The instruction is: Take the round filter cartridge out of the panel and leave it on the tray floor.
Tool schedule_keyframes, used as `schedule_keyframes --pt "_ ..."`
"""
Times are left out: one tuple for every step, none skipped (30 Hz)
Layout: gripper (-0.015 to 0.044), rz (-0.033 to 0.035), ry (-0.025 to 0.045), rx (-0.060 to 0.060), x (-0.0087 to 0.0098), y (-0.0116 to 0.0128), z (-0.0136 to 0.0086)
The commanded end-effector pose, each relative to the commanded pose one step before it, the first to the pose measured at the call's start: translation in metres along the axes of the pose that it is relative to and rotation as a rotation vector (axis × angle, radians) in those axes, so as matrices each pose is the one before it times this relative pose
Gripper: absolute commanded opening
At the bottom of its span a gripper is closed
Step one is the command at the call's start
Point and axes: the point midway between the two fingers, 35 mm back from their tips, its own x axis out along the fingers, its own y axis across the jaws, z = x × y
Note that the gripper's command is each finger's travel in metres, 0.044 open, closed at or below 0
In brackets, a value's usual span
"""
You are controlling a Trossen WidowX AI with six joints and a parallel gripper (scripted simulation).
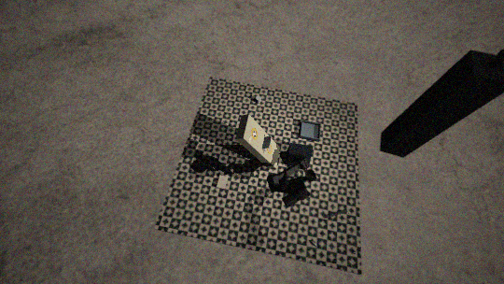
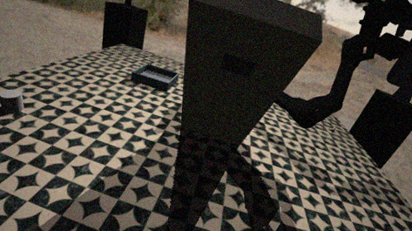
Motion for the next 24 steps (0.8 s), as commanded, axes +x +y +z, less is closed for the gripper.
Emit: schedule_keyframes --pt "0.0374 0.00283 0.00093 0.0154 0.00001 -0.00196 0.00026" --pt "0.0348 0.00839 0.00331 0.0462 0.00016 -0.00587 0.00067" --pt "0.0321 0.01358 0.00722 0.0768 0.00067 -0.0097 0.00093" --pt "0.0295 0.01555 0.01154 0.0925 0.00144 -0.01159 0.00096" --pt "0.0269 0.01435 0.01454 0.092 0.00212 -0.01145 0.00087" --pt "0.0243 0.01289 0.01743 0.0915 0.00278 -0.01134 0.00077" --pt "0.0216 0.01118 0.02019 0.0909 0.00343 -0.01123 0.00067" --pt "0.019 0.00923 0.0228 0.0902 0.00407 -0.01115 0.00056" --pt "0.0164 0.00706 0.02525 0.0894 0.00469 -0.01109 0.00045" --pt "0.0138 0.00468 0.02751 0.0886 0.0053 -0.01104 0.00035" --pt "0.0114 0.01008 0.01974 0.063 0.00562 -0.0071 0.00166" --pt "0.0114 0.00788 0.02068 0.0612 0.006 -0.00704 0.0014" --pt "0.0114 0.00532 0.02216 0.0616 0.00644 -0.00727 0.00111" --pt "0.0114 -0.00374 0.02613 0.0718 0.00616 -0.00908 0.00026" --pt "0.0114 -0.0083 0.02766 0.0743 0.00615 -0.00963 0.00001" --pt "0.0114 -0.01032 0.02833 0.0736 0.00649 -0.00961 0.00004" --pt "0.0114 -0.01239 0.02885 0.0729 0.00681 -0.0096 0.00007" --pt "0.0114 -0.01452 0.02921 0.0721 0.00713 -0.00959 0.00012" --pt "0.0114 -0.01668 0.0294 0.0714 0.00743 -0.00959 0.00018" --pt "0.0114 -0.01887 0.02943 0.0706 0.00772 -0.00958 0.00024" --pt "0.0114 -0.02341 0.03301 0.0767 0.00897 -0.0105 0.00014" --pt "0.0114 -0.02779 0.03455 0.0801 0.00986 -0.01114 0.00022" --pt "0.0114 -0.03086 0.03386 0.079 0.01022 -0.01115 0.00034" --pt "0.0114 -0.03389 0.03289 0.0779 0.01055 -0.01116 0.00049"
